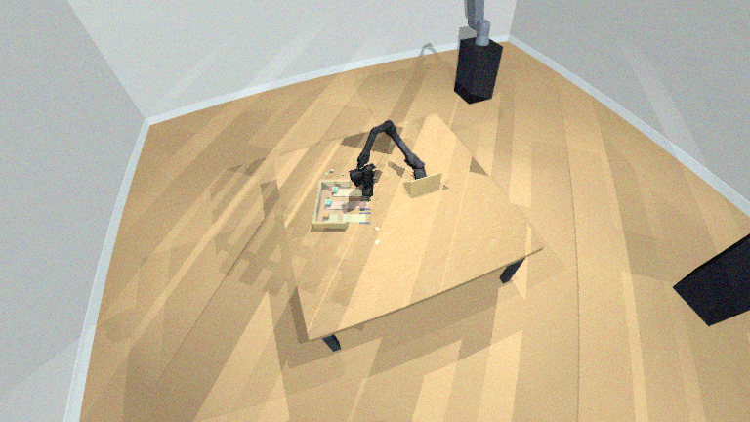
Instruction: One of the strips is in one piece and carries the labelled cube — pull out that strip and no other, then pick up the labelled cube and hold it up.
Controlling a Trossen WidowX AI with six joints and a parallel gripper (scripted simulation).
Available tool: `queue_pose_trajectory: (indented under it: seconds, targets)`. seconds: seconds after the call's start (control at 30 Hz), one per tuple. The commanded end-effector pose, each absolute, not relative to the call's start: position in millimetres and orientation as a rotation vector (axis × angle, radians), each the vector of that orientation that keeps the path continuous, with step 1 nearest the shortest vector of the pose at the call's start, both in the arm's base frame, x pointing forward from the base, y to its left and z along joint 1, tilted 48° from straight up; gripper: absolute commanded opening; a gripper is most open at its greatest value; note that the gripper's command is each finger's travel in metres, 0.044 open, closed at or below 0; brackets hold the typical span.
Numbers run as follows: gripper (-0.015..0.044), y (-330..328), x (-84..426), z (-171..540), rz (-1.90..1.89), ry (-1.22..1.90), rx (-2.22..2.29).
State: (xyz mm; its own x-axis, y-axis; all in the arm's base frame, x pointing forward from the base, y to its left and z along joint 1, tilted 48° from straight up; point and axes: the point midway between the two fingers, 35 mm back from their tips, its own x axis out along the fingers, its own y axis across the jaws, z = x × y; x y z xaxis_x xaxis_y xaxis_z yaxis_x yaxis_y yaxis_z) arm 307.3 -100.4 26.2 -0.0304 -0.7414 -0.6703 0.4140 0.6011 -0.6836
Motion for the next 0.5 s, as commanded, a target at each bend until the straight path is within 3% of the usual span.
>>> queue_pose_trajectory:
  seconds: [0.0,0.47]
  targets:
    - [0.0000,-101,298,22,-0.959,1.309,-0.316]
    - [0.0000,-95,278,16,-0.959,1.311,-0.316]
